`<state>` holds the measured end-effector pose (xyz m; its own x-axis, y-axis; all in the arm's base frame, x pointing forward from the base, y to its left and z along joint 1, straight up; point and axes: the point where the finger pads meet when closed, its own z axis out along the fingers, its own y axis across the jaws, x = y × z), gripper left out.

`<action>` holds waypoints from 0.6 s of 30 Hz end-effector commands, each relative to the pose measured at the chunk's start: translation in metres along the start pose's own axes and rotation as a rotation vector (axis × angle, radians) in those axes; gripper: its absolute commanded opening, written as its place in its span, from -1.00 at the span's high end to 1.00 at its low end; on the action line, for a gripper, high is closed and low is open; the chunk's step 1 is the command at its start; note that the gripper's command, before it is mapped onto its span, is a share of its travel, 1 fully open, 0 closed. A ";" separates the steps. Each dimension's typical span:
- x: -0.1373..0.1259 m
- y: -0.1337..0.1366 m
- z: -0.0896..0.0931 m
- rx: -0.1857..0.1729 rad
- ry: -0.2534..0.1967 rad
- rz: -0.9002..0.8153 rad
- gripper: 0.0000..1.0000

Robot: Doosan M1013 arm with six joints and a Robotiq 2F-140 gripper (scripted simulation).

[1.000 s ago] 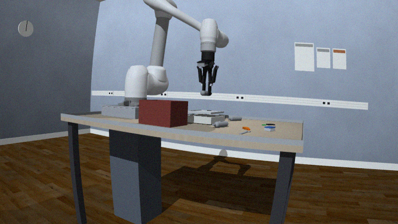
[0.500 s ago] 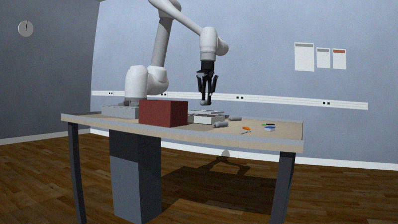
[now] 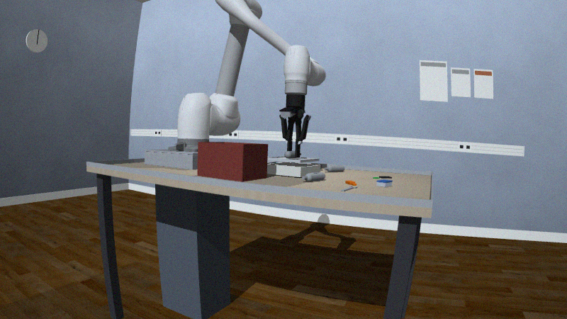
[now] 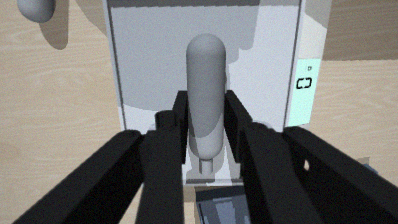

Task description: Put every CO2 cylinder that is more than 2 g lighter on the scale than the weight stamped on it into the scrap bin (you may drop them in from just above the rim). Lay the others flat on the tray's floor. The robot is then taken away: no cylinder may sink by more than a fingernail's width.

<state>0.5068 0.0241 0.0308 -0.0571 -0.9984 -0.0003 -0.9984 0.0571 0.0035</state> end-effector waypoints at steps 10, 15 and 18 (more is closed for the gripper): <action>0.000 0.000 0.001 0.001 0.000 0.000 0.22; 0.000 0.000 0.001 0.001 0.000 0.000 0.22; 0.000 0.000 0.001 0.001 0.000 0.000 0.22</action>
